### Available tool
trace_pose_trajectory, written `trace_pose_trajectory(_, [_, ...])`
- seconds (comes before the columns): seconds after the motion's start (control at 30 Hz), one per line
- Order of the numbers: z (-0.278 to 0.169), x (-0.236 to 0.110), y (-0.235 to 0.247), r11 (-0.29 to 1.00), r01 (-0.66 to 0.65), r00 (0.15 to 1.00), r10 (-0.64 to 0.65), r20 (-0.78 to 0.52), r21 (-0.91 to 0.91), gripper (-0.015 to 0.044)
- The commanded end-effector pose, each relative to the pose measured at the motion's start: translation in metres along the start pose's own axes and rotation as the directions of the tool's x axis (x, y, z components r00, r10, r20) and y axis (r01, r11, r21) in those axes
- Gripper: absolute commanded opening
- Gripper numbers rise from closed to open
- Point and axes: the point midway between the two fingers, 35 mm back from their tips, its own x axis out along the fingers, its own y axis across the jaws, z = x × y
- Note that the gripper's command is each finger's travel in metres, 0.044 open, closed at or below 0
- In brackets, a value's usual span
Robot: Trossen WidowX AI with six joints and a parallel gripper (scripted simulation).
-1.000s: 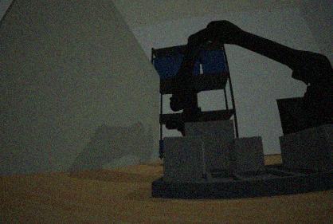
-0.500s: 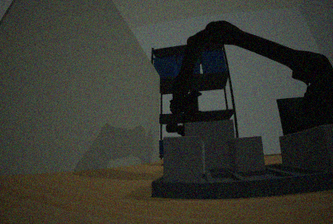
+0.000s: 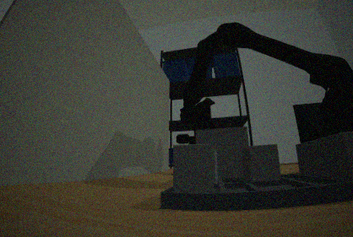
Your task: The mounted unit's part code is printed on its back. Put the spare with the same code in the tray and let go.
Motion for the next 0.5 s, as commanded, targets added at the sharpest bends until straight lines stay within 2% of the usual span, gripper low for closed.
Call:
trace_pose_trajectory(0.0, [0.0008,0.0041,0.0007,1.000,0.003,1.000,-0.003,0.004,0.004,0.0000])
trace_pose_trajectory(0.23, [0.0017,0.0100,0.0019,1.000,0.003,1.000,-0.003,0.005,0.004,0.0000])
trace_pose_trajectory(0.47, [0.0010,0.0068,0.0013,1.000,0.000,1.000,0.000,0.001,0.000,0.0184])
